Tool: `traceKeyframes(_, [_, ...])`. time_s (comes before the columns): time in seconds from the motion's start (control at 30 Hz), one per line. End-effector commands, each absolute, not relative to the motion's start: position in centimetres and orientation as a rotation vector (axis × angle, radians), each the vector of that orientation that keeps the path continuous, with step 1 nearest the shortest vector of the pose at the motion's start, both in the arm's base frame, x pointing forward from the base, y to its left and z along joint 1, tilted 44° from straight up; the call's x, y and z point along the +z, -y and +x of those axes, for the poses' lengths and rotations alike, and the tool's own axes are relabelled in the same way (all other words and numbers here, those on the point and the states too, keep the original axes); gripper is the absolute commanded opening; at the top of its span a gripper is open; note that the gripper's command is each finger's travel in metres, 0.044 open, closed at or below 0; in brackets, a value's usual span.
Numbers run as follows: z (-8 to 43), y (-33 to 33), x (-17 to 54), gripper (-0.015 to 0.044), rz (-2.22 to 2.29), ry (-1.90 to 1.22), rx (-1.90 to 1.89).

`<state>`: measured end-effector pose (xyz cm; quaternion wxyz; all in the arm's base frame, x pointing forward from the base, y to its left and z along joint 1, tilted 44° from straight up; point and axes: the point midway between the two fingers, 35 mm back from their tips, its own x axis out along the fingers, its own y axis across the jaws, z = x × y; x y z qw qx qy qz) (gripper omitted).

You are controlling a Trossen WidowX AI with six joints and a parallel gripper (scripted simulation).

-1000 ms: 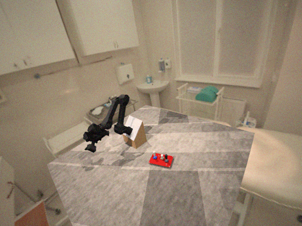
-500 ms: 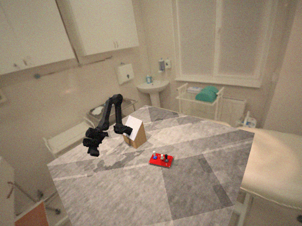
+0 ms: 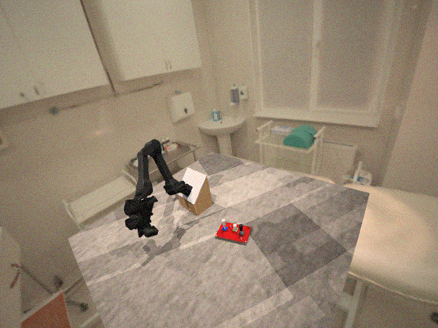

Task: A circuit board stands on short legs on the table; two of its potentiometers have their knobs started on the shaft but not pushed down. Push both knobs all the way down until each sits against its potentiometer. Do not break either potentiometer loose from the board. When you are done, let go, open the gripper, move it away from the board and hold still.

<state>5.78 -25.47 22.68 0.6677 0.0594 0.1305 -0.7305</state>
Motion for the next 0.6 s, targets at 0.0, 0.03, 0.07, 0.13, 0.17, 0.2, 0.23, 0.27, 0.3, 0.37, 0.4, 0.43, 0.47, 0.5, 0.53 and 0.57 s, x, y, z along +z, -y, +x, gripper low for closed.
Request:
traceKeyframes(0.0, [7.9,25.6,22.0,0.0,0.114,-0.388,-1.567])
traceKeyframes(0.03, [8.5,25.6,21.8,0.0,0.108,-0.413,-1.54])
traceKeyframes(0.07, [9.1,25.5,21.6,0.0,0.1,-0.436,-1.513])
traceKeyframes(0.13, [10.4,25.4,21.2,0.0,0.085,-0.483,-1.457])
traceKeyframes(0.17, [10.9,25.4,21.0,0.0,0.081,-0.505,-1.437])
traceKeyframes(0.2, [11.4,25.3,20.8,0.0,0.077,-0.527,-1.419])
traceKeyframes(0.23, [12.0,25.2,20.5,0.0,0.072,-0.551,-1.398])
traceKeyframes(0.27, [12.6,25.0,20.3,0.0,0.067,-0.576,-1.376])
traceKeyframes(0.3, [13.2,24.9,20.0,0.0,0.061,-0.601,-1.354])
traceKeyframes(0.37, [14.4,24.6,19.4,0.0,0.048,-0.65,-1.309])
traceKeyframes(0.4, [15.0,24.4,19.2,0.0,0.041,-0.674,-1.287])
traceKeyframes(0.43, [15.6,24.1,18.9,0.0,0.033,-0.698,-1.265])
traceKeyframes(0.47, [16.2,23.9,18.6,0.0,0.025,-0.722,-1.242])
traceKeyframes(0.5, [16.8,23.7,18.3,0.0,0.016,-0.746,-1.22])
traceKeyframes(0.53, [17.4,23.4,18.1,0.0,0.006,-0.77,-1.197])
traceKeyframes(0.57, [17.9,23.1,17.8,0.0,-0.003,-0.793,-1.175])
